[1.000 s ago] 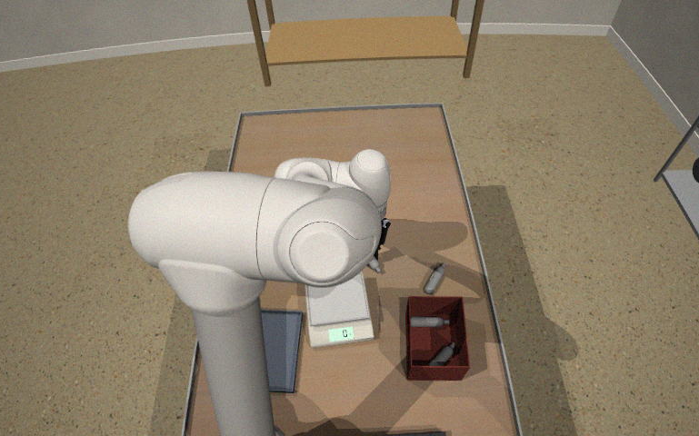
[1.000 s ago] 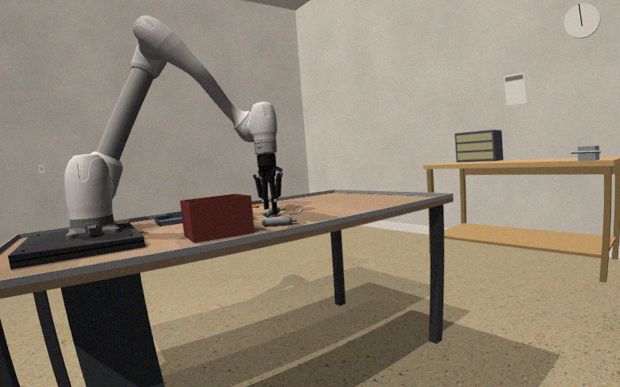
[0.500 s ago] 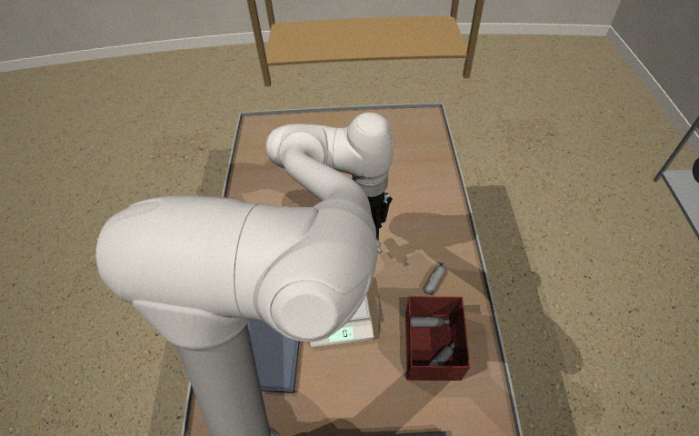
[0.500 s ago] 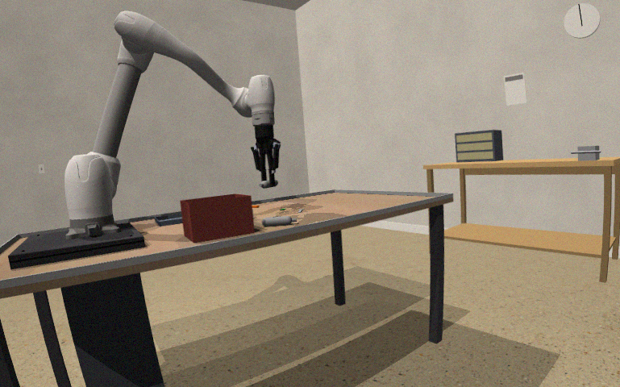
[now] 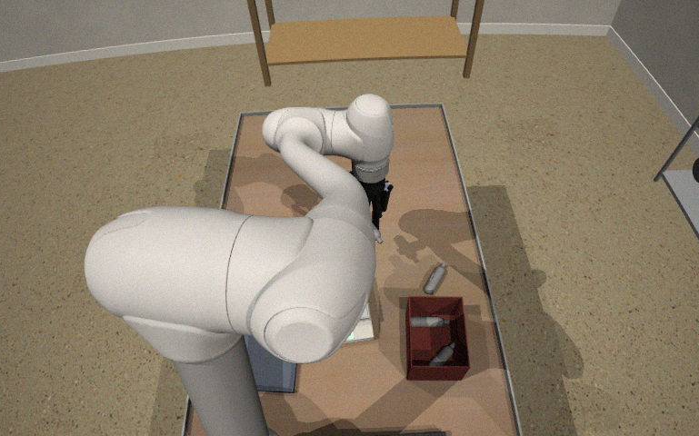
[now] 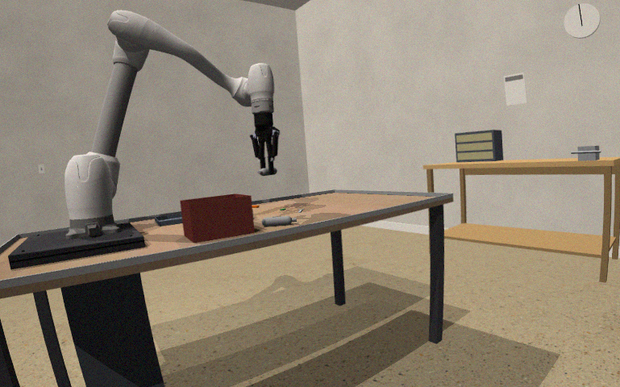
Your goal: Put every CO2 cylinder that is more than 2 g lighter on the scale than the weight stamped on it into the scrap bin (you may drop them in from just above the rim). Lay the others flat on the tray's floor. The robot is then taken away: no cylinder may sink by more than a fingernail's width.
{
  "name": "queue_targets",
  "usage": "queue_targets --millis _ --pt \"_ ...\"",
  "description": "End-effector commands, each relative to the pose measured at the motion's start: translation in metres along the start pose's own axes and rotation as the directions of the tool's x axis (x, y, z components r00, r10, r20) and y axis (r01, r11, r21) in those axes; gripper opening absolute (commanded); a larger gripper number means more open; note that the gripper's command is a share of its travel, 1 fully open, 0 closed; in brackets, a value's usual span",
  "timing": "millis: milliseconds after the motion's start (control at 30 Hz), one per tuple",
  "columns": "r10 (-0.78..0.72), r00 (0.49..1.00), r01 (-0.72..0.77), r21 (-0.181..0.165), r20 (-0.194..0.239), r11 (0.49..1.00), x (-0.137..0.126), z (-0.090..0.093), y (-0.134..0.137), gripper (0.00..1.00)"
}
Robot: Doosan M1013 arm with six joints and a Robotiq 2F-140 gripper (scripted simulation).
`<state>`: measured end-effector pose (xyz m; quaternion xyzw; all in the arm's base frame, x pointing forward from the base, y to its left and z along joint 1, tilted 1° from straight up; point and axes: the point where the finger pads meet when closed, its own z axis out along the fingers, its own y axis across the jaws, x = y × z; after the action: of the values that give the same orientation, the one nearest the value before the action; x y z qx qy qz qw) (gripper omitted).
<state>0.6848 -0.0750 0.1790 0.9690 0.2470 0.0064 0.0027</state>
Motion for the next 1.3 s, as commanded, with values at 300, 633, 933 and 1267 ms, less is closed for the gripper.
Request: queue_targets --millis 300,633,933,1267 --pt "0.091 0.996 -0.091 0.000 -0.001 0.996 -0.003 -0.002 -0.008 0.10" --pt "0.569 0.822 -0.569 0.000 -0.001 0.822 -0.023 -0.005 -0.054 0.10" --pt "0.883 0.470 -0.883 0.020 0.010 0.470 -0.062 -0.004 -0.126 0.10" --pt "1.000 -0.008 -1.000 0.022 0.027 -0.009 -0.086 -0.001 -0.163 0.10"
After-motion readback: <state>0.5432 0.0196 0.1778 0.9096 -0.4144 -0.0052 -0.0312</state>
